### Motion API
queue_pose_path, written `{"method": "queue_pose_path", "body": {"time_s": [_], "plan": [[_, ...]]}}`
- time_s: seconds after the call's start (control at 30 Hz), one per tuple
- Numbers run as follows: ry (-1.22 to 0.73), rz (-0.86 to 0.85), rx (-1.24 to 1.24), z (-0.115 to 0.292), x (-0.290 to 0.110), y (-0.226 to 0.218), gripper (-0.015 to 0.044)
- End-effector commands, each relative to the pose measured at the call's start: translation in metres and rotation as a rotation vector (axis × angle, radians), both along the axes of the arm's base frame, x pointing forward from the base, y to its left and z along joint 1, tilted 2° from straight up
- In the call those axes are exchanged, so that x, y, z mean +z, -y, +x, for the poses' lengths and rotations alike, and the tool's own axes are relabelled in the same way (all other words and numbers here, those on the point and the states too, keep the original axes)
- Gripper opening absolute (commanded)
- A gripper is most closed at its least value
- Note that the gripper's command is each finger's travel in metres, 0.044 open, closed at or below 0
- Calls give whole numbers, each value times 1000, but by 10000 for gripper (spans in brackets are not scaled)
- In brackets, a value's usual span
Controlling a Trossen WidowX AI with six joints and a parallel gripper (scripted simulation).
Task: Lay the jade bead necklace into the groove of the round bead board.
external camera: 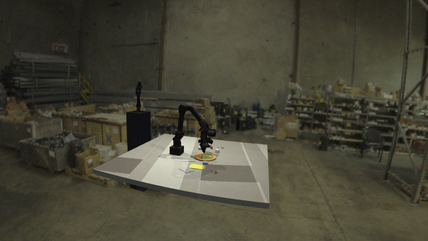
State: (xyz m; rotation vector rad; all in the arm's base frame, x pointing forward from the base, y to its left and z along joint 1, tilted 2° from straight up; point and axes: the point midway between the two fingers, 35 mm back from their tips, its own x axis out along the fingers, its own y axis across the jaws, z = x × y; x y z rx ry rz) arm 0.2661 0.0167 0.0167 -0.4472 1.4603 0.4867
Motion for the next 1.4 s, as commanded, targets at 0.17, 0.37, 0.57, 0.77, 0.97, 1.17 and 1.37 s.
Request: {"method": "queue_pose_path", "body": {"time_s": [0.17, 0.37, 0.57, 0.77, 0.97, 1.17, 1.37], "plan": [[17, -31, 946, -28, 9, -36, 120], [17, -31, 946, -28, 9, -36, 120], [17, -31, 946, -28, 7, -37, 120], [17, -31, 946, -28, -8, -37, 120], [30, -34, 941, -24, -4, -38, 120], [26, -33, 943, -25, -13, -38, 120], [21, -32, 945, -26, -23, -38, 120]]}}
